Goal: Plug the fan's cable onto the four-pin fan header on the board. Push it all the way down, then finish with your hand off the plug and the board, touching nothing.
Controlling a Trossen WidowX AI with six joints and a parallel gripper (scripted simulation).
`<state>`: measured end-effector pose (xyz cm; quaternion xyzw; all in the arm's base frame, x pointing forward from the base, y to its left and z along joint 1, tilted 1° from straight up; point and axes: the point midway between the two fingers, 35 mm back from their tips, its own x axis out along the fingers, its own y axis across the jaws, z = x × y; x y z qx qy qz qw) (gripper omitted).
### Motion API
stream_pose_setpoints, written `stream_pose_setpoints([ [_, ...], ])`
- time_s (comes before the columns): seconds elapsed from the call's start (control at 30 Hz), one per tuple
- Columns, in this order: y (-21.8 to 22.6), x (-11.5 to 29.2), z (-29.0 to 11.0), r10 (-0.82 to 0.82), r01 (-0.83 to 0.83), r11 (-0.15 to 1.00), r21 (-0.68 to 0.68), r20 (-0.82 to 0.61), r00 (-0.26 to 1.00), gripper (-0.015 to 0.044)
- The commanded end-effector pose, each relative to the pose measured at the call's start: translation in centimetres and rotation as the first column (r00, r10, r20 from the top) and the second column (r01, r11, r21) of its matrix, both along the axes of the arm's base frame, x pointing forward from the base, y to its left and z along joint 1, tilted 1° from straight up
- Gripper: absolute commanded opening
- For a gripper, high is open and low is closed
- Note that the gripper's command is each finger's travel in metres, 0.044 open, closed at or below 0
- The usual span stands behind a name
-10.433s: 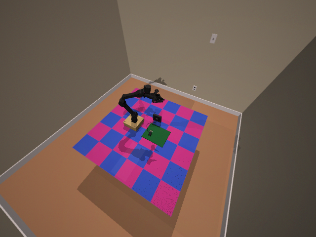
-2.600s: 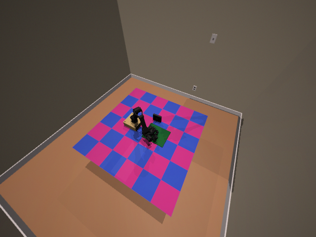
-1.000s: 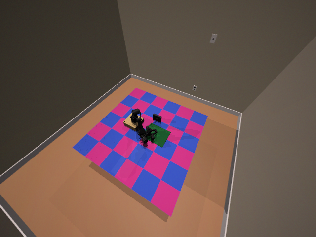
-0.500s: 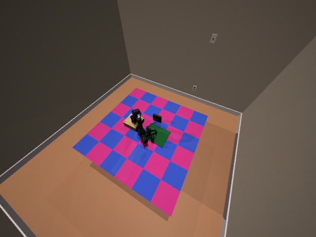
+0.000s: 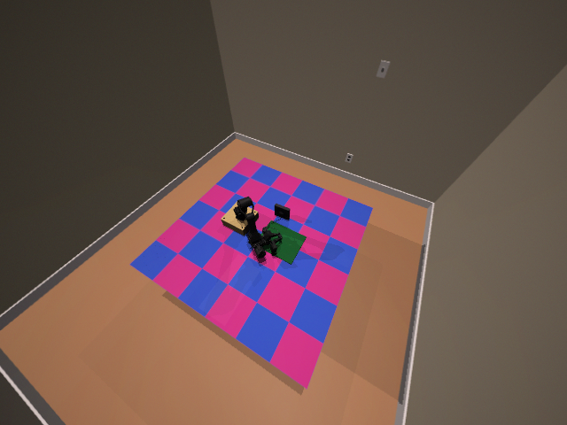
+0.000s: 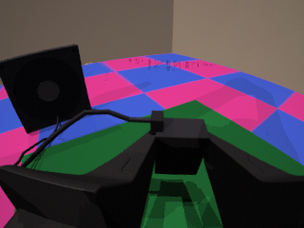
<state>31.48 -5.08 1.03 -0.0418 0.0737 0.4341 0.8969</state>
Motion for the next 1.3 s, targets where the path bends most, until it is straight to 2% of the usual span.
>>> stream_pose_setpoints([
  [0.0, 0.0, 0.0, -0.5, -0.001, 0.001, 1.0, 0.005, -0.006, 1.0, 0.0],
  [1.27, 0.1, 0.1, -3.4, -0.001, 0.001, 1.0, 0.005, -0.007, 1.0, 0.0],
])
